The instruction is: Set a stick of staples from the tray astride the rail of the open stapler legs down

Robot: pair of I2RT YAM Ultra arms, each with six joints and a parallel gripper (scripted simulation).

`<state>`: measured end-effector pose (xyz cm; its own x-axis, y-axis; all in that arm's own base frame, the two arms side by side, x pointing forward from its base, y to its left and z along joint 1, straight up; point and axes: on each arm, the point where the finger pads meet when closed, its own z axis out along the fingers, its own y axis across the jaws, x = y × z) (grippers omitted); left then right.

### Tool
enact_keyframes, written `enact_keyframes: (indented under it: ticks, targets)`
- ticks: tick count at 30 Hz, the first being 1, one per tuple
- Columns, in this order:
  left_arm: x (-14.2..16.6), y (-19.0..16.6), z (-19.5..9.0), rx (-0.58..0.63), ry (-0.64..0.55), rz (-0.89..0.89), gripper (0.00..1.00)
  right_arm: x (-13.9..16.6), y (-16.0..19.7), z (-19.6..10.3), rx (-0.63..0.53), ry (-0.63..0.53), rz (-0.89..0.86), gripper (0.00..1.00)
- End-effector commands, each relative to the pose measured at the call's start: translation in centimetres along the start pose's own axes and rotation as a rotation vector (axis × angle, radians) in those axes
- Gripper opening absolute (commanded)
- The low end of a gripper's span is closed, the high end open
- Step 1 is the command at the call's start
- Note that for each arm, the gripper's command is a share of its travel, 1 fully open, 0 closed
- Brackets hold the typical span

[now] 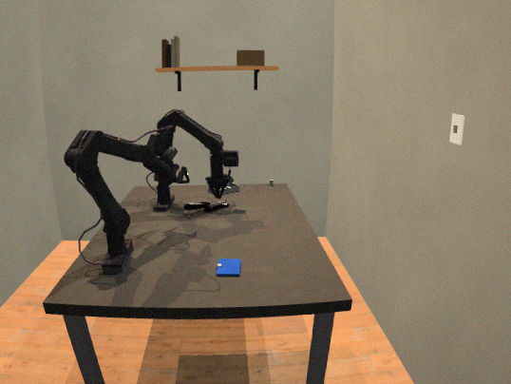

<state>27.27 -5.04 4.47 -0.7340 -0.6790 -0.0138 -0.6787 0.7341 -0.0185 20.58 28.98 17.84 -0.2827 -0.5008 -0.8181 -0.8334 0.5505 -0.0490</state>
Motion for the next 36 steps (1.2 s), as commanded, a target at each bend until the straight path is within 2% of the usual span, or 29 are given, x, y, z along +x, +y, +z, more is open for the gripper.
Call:
enact_keyframes:
  ticks: [1,3,8,15,18,20,24,31,36]
  targets:
    - [-0.2,-1.2,-2.6,0.029,-0.021,0.001,0.18,-0.7,-0.1,-0.5,0.004,-0.028,-0.003,1.00]
    - [-0.2,-1.2,-2.6,0.029,-0.021,0.001,0.18,-0.7,-0.1,-0.5,0.004,-0.028,-0.003,1.00]
    - [-0.1,-1.1,-5.9,0.030,-0.021,0.001,0.18,-0.7,-0.1,-0.5,0.004,-0.028,-0.003,1.00]
    - [0.1,-0.4,-4.1,-0.017,0.012,0.001,0.18,-0.7,-0.1,-0.5,0.004,-0.028,-0.003,1.00]
    - [-0.3,-0.5,-4.6,-0.004,-0.029,0.067,0.52,-0.7,-0.1,-0.5,0.004,-0.028,-0.003,1.00]
    - [-0.3,-0.5,-4.6,-0.004,-0.029,0.067,0.52,-0.7,-0.1,-0.5,0.004,-0.028,-0.003,1.00]
    - [-0.5,-0.4,-5.0,0.021,-0.106,0.238,0.98,-0.7,-0.1,-0.5,0.004,-0.028,-0.003,1.00]
    - [0.4,0.3,-6.7,0.077,-0.243,0.543,1.00,-0.7,-0.1,-0.5,0.004,-0.028,-0.003,1.00]
    - [1.0,0.6,-7.4,0.117,-0.300,0.692,1.00,-0.7,-0.1,-0.5,0.004,-0.028,-0.003,1.00]
